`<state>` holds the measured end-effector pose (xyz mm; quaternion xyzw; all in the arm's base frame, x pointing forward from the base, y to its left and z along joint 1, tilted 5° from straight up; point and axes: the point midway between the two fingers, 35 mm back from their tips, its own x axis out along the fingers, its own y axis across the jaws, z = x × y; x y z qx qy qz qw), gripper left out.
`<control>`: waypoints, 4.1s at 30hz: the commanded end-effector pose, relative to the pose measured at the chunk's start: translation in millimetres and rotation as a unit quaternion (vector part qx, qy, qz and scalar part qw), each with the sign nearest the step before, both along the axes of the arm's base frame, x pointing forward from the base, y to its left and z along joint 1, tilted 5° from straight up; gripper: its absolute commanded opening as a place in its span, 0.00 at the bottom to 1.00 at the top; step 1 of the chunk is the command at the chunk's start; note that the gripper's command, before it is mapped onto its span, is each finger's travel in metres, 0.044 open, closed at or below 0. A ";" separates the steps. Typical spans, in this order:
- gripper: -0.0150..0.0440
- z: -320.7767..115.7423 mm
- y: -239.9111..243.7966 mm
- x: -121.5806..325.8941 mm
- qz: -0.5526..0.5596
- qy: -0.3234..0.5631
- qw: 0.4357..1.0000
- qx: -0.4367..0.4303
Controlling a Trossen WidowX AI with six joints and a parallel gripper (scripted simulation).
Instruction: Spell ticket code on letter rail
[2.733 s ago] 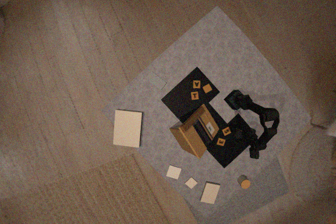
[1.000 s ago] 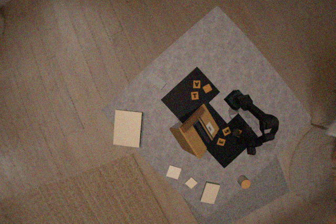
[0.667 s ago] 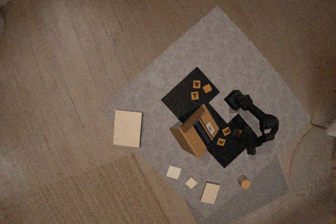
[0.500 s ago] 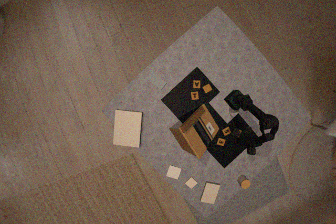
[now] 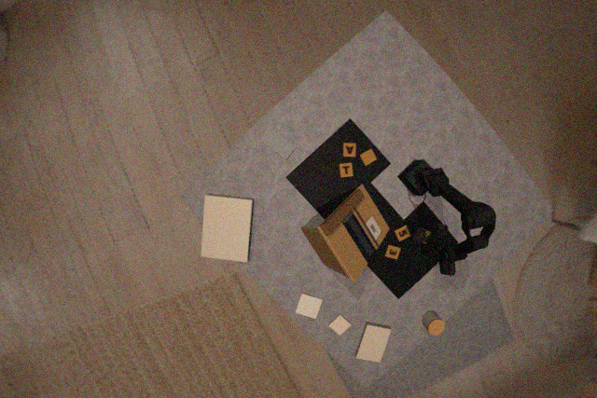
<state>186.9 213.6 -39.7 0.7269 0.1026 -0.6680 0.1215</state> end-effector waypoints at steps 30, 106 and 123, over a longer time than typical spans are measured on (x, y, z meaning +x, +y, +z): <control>0.25 15.1 -0.8 -5.0 -0.001 -0.003 1.000 0.000; 0.25 71.2 -15.1 95.5 -0.683 -0.137 0.692 0.190; 0.25 94.0 -29.0 129.4 -0.831 -0.142 0.459 0.279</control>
